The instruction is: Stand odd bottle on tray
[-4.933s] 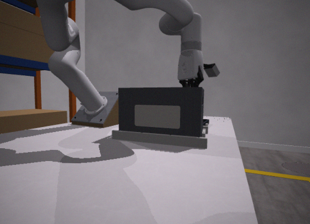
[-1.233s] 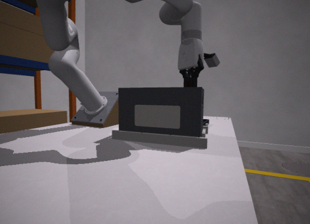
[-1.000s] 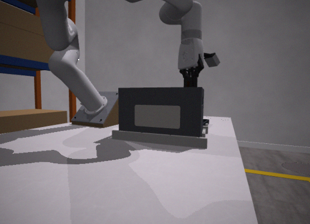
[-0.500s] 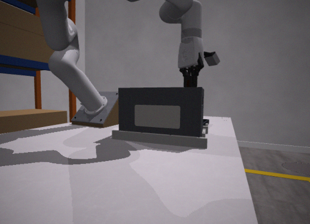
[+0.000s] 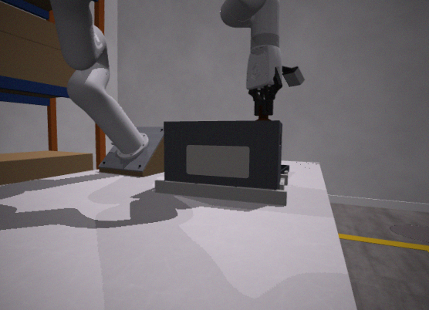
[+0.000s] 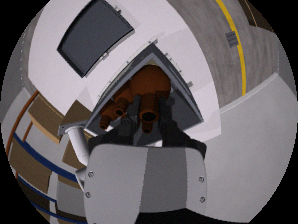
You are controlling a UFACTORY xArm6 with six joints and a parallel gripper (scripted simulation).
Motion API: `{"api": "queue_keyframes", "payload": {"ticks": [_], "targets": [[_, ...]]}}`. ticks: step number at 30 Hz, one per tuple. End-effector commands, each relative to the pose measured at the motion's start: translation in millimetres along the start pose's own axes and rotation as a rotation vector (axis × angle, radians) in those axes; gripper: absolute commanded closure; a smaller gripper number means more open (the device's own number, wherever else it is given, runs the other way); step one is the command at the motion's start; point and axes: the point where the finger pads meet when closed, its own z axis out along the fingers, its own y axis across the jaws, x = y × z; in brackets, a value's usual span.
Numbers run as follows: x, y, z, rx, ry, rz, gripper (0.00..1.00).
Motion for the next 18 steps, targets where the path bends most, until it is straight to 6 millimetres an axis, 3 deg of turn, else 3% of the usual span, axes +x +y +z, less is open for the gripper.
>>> {"api": "queue_keyframes", "payload": {"ticks": [1, 18], "targets": [[1, 1, -7, -0.002, 0.004, 0.001, 1.00], [1, 1, -21, -0.002, 0.004, 0.001, 1.00]]}}
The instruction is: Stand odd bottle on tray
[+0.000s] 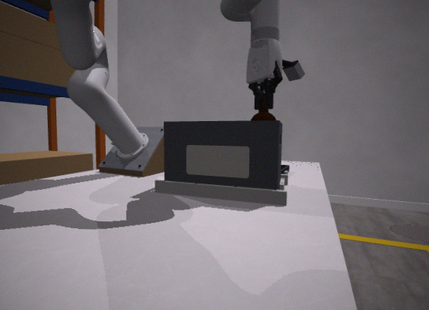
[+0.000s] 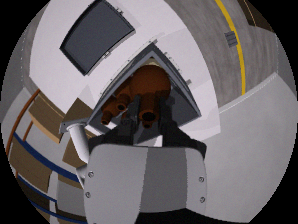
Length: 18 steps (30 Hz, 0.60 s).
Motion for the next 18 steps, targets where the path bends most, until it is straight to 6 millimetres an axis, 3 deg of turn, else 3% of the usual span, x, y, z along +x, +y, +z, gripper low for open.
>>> {"api": "queue_keyframes", "payload": {"ticks": [1, 18], "targets": [[0.6, 0.7, -4.3, -0.002, 0.004, 0.001, 1.00], [0.5, 0.7, -6.1, -0.002, 0.004, 0.001, 1.00]]}}
